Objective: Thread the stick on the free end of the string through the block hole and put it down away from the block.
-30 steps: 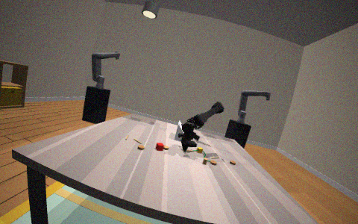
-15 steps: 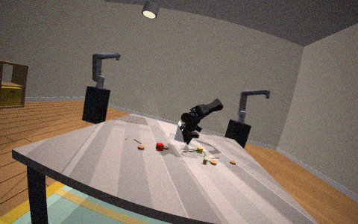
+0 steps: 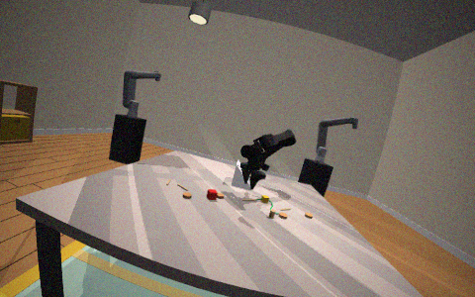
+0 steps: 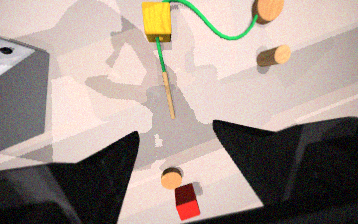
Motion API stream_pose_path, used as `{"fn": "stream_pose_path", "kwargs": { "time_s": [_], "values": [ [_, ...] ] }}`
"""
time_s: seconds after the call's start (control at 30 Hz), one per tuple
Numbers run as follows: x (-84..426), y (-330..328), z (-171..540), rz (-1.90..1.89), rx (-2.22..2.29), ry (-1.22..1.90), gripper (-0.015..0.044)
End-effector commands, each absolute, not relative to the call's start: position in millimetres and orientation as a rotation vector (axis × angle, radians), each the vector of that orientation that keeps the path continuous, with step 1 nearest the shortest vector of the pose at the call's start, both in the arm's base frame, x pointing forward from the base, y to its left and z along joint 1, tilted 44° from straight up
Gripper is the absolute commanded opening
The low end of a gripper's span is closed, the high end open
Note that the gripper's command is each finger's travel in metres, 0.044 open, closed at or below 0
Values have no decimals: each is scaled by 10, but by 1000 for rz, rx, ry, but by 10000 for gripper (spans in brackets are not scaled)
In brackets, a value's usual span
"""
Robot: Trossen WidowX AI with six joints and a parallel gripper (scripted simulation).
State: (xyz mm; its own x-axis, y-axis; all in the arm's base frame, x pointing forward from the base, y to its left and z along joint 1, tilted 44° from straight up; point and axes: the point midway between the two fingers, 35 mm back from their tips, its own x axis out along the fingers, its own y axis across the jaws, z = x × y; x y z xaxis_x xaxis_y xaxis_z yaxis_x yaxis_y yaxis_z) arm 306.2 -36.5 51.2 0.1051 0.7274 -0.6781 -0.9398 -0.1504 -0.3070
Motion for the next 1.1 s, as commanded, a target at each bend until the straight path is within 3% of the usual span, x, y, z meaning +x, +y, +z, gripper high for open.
{"fn": "stream_pose_path", "kwargs": {
  "time_s": [0.0, 1.07],
  "values": [
    [3051, -551, 679, 1486, -890, 317, 440],
    [3053, -524, 651, 1482, -880, 317, 440]
  ]
}}
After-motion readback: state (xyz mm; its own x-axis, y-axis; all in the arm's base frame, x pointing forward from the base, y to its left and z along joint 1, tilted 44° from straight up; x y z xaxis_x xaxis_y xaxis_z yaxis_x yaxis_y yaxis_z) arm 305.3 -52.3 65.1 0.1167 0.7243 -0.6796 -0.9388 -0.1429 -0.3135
